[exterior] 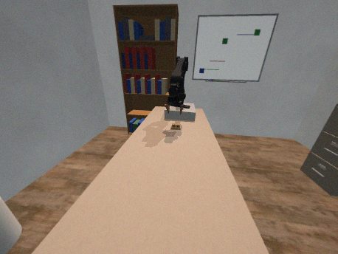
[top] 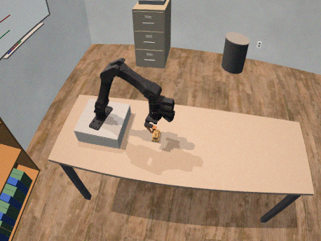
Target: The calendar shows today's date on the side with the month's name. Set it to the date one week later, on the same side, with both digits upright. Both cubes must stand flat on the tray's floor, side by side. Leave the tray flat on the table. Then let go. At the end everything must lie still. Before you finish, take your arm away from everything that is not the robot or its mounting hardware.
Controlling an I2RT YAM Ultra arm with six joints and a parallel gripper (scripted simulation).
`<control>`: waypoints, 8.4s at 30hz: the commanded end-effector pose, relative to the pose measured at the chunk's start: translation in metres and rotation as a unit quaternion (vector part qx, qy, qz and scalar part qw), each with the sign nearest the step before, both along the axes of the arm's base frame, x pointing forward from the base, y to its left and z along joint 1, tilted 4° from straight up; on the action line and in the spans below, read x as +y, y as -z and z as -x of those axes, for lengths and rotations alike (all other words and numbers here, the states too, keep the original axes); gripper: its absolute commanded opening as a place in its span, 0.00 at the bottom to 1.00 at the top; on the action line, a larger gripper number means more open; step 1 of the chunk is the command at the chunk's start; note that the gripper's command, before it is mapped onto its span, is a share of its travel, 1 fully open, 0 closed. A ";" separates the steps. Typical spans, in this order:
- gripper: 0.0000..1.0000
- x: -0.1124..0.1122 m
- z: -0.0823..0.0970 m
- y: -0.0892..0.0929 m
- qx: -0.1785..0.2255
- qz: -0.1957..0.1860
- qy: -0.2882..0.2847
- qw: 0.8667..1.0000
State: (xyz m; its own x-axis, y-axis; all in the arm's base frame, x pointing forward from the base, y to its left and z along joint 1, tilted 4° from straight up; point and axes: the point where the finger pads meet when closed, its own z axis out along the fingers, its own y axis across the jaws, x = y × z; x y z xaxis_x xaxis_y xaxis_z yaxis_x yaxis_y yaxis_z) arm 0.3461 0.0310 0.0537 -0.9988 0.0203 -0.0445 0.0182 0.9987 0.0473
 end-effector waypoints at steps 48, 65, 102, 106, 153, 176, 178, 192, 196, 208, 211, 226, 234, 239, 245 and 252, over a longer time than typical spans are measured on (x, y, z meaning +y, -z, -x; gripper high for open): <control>0.45 0.001 -0.003 0.019 0.021 -0.036 0.624 0.780; 0.45 0.001 -0.003 0.019 0.021 -0.036 0.624 0.780; 0.45 0.002 -0.004 0.030 0.021 -0.035 0.623 0.781; 0.45 0.002 -0.004 0.033 0.021 -0.035 0.623 0.781; 0.45 0.004 -0.008 0.071 0.021 -0.035 0.623 0.781; 0.45 0.004 -0.008 0.071 0.021 -0.035 0.623 0.781; 0.45 0.004 -0.008 0.071 0.021 -0.035 0.623 0.781; 0.45 0.004 -0.008 0.071 0.021 -0.035 0.623 0.781; 0.45 0.004 -0.008 0.071 0.021 -0.035 0.623 0.781; 0.45 0.003 -0.008 0.071 0.021 -0.035 0.623 0.781; 0.45 0.003 -0.008 0.071 0.021 -0.035 0.623 0.781; 0.45 0.003 -0.008 0.071 0.021 -0.035 0.623 0.781; 0.45 0.003 -0.008 0.071 0.021 -0.035 0.623 0.781; 0.45 0.004 -0.008 0.072 0.021 -0.035 0.623 0.781; 0.45 0.004 -0.008 0.077 0.021 -0.035 0.623 0.781; 0.45 0.004 -0.009 0.088 0.021 -0.035 0.623 0.781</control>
State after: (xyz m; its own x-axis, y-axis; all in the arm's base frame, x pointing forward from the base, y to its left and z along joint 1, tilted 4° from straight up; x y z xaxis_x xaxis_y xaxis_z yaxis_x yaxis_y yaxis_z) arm 0.3498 0.0354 -0.0365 -0.2034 0.9784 0.0379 0.9781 0.2014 0.0527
